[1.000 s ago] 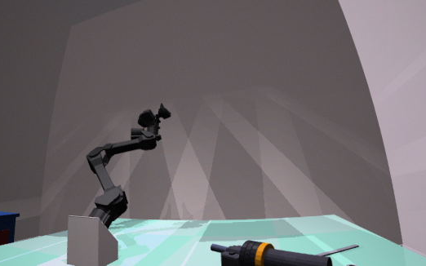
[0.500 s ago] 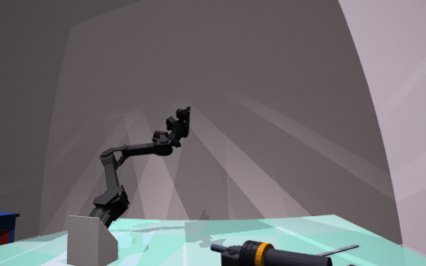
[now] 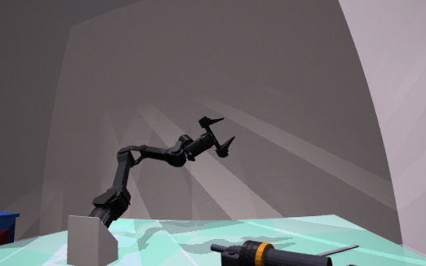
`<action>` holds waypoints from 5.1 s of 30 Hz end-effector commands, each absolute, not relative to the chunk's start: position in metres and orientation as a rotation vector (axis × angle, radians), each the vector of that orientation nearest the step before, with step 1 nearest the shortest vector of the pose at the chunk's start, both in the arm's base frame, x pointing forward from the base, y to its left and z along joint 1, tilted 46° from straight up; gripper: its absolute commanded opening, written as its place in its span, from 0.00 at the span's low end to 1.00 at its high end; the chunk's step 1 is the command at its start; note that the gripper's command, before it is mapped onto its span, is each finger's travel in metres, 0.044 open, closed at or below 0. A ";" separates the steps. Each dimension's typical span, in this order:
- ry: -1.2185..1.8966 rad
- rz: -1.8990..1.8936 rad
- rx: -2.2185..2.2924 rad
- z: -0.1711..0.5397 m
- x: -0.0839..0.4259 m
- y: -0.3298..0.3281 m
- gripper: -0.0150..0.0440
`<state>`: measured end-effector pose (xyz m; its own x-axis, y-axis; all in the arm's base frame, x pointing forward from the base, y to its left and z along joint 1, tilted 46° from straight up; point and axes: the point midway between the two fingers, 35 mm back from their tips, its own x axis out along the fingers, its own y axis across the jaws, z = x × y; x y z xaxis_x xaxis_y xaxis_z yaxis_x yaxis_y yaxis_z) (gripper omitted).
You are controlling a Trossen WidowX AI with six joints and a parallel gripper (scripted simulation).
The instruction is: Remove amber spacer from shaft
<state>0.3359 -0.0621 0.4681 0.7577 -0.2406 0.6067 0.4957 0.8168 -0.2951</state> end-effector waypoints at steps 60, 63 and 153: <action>0.459 0.718 -2.049 -0.004 0.333 -0.081 1.00; 0.459 0.718 -2.049 -0.004 0.333 -0.081 1.00; 0.458 0.716 -2.050 -0.030 0.362 -0.081 1.00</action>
<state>0.3609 -0.0803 -0.0315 0.7613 -0.0438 -0.6469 -0.5629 -0.5397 -0.6260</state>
